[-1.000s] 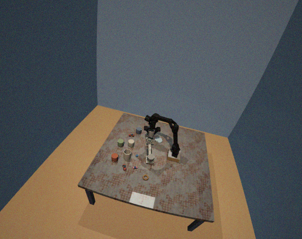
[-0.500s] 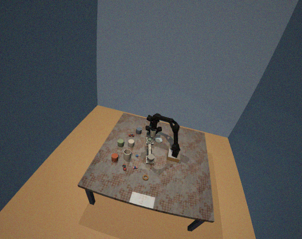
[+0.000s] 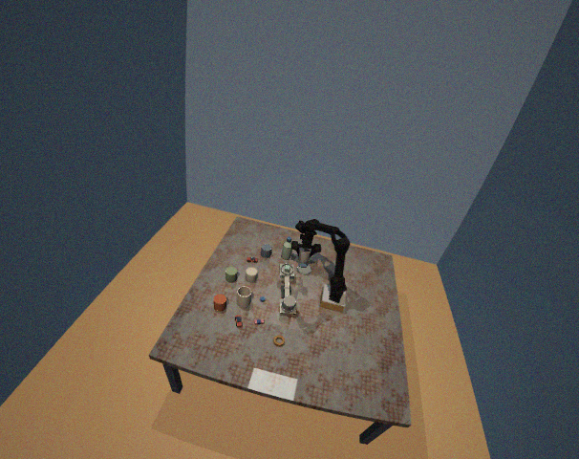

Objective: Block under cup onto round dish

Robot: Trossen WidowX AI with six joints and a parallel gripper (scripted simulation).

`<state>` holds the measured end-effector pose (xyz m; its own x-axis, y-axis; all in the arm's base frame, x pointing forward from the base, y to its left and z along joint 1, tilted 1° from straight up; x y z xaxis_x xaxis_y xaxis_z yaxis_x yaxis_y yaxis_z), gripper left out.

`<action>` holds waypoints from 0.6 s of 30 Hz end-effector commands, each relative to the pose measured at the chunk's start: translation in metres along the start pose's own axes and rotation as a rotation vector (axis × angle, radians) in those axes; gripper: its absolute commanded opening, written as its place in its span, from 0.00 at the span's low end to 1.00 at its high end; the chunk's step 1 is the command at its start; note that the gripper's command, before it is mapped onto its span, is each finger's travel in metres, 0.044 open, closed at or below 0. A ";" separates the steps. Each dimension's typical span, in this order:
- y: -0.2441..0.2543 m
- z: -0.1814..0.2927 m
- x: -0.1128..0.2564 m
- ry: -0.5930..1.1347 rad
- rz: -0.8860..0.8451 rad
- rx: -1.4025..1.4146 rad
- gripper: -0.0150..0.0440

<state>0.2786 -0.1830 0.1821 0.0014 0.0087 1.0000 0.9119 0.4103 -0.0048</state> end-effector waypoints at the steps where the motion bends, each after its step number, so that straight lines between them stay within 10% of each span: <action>1: -0.030 -0.010 -0.007 -0.013 -0.008 0.006 0.25; 18: -0.135 -0.022 -0.044 -0.029 0.006 0.059 0.25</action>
Point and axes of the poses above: the point midway between the two fingers, 35 mm back from their tips, its own x axis back along the fingers, its own y axis across the jaws, z = x × y, the point moved 7 cm from there along x, back along the fingers, and after that the axes turned 5 degrees about x, right-handed, at the moved point
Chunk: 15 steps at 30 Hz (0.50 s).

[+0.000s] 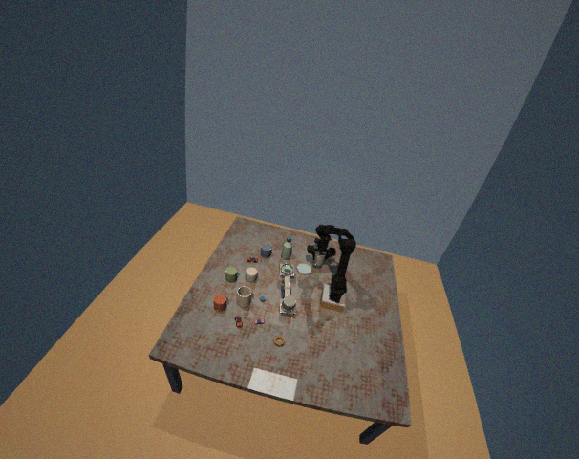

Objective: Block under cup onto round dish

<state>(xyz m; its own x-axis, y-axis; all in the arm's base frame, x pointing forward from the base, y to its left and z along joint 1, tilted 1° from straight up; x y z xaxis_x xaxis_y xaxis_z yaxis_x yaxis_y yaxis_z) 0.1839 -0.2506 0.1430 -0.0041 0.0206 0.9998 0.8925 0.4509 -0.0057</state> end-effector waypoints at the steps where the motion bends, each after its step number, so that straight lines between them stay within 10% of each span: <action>1: -0.022 0.002 -0.004 -0.016 0.007 0.014 0.25; 15: -0.022 0.002 -0.043 -0.016 0.007 0.014 0.25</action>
Point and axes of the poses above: the point midway between the two fingers, 35 mm back from their tips, its own x axis back along the fingers, its own y axis across the jaws, z = x × y, the point moved 7 cm from there along x, back along the fingers, and after that the axes turned 5 degrees about x, right-handed, at the moved point
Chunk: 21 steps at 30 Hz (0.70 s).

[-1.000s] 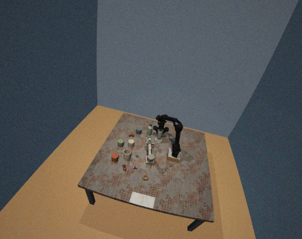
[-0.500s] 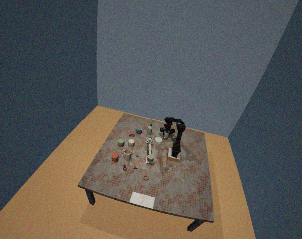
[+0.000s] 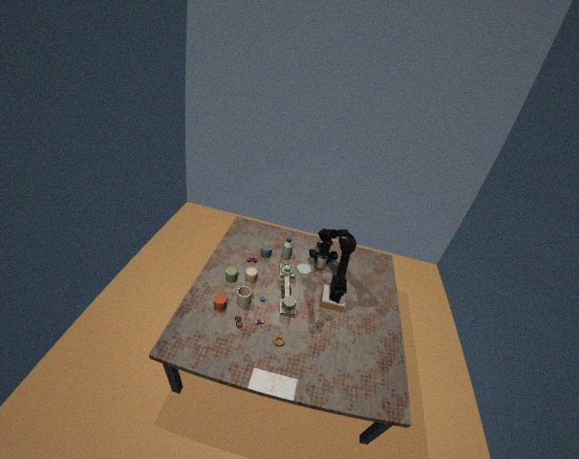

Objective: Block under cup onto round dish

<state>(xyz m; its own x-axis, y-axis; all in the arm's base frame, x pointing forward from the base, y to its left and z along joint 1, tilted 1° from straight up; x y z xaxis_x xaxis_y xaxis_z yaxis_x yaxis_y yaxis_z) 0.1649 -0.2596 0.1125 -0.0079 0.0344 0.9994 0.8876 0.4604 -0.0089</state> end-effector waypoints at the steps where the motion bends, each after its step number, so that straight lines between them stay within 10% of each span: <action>1: -0.001 0.001 -0.013 -0.002 0.004 0.004 0.25; 17: -0.001 0.001 -0.032 -0.002 0.004 0.004 0.25; 21: -0.001 0.001 -0.027 0.006 0.001 -0.001 0.43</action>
Point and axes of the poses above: the point midway between the two fingers, 35 mm back from their tips, its own x axis back along the fingers, its own y axis across the jaws, z = x × y, the point moved 7 cm from there along x, back along the fingers, and after that the axes turned 5 degrees about x, right-handed, at the moved point
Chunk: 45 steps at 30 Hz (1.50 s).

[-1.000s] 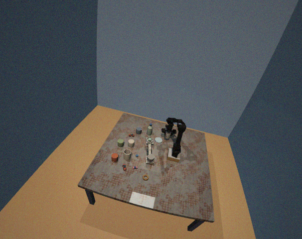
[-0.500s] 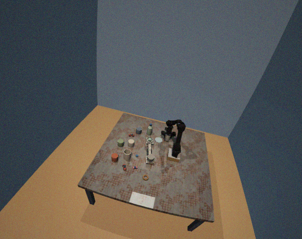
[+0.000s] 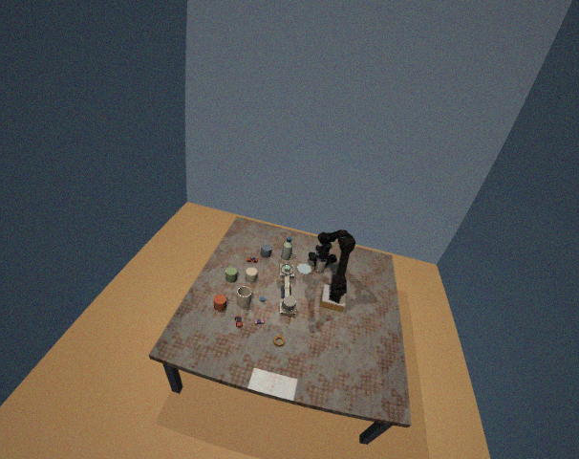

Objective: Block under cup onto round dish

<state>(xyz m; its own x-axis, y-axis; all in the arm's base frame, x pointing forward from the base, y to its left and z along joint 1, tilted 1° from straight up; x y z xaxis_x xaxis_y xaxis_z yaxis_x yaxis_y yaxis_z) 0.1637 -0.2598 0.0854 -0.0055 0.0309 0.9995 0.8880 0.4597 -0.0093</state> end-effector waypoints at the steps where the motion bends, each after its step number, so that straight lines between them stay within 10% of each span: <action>1: 0.000 0.000 0.000 0.001 0.000 0.000 0.48; 13: 0.000 -0.001 0.012 0.000 0.001 0.001 1.00; 25: 0.008 -0.001 0.057 -0.027 0.001 0.016 0.91; 30: 0.056 -0.001 0.070 -0.058 -0.016 0.023 0.69; 45: 0.220 0.064 0.101 -0.012 -0.025 -0.031 0.69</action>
<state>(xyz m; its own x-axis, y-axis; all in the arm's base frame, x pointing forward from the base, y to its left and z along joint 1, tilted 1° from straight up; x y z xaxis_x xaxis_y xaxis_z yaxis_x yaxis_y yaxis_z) 0.3035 -0.1436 0.1728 -0.0374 0.0420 0.9984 0.8836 0.4680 0.0134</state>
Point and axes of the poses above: the point midway between the two fingers, 35 mm back from their tips, its own x axis back along the fingers, its own y axis across the jaws, z = x × y, the point moved 7 cm from there along x, back along the fingers, and after that the axes turned 5 degrees about x, right-handed, at the moved point
